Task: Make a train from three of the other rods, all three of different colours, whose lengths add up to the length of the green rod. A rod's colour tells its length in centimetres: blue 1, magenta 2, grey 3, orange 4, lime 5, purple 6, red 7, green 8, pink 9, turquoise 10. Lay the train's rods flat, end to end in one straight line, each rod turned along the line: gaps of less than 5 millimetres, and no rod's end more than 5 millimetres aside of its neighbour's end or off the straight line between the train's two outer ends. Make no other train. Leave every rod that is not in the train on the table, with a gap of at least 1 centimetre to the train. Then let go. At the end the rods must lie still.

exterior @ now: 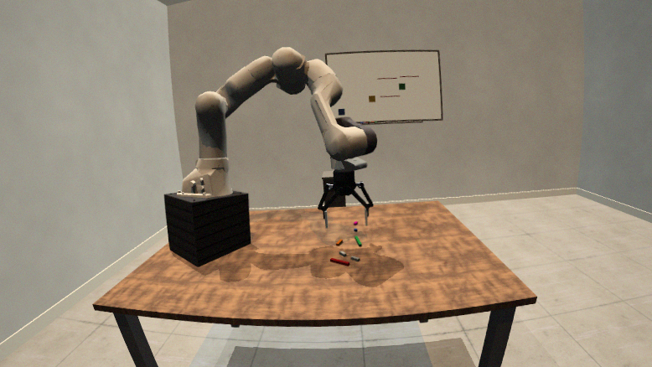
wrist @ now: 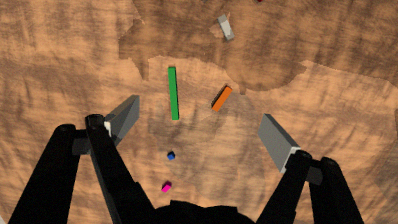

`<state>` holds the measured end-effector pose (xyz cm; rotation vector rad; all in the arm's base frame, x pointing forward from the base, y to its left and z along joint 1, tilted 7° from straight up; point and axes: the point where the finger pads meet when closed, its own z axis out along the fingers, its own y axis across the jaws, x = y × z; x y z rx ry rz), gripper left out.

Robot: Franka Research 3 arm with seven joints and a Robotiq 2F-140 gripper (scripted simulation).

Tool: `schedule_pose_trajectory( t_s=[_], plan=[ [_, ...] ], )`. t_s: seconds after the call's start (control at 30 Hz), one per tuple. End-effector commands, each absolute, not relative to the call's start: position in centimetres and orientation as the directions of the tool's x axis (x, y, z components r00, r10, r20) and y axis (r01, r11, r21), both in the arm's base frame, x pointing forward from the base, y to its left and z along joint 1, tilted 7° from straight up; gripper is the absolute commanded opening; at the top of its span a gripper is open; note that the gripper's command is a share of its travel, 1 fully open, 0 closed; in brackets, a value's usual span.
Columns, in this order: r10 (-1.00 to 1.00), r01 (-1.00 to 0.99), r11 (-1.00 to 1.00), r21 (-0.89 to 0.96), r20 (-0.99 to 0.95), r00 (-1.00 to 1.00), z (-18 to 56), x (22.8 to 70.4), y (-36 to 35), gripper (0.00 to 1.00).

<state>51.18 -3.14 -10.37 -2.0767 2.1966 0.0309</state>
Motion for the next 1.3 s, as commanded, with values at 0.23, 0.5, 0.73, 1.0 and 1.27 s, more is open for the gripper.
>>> schedule_pose_trajectory(
  t_s=[0.23,0.5,0.73,1.0,1.27],
  plan=[
    [-0.994,-0.996,0.053,-0.068,-0.098,-0.046,-10.4,51.2,-3.3,1.00],
    [-0.994,-0.996,0.053,-0.068,-0.098,-0.046,-10.4,51.2,-3.3,1.00],
    [-0.994,-0.996,0.053,-0.067,-0.097,-0.047,-10.1,51.6,-0.8,1.00],
    [-0.994,-0.996,0.054,-0.067,-0.097,-0.047,-9.3,52.1,8.1,1.00],
    [-0.994,-0.996,0.054,-0.067,-0.098,-0.047,-8.9,51.8,12.6,1.00]
  ],
)
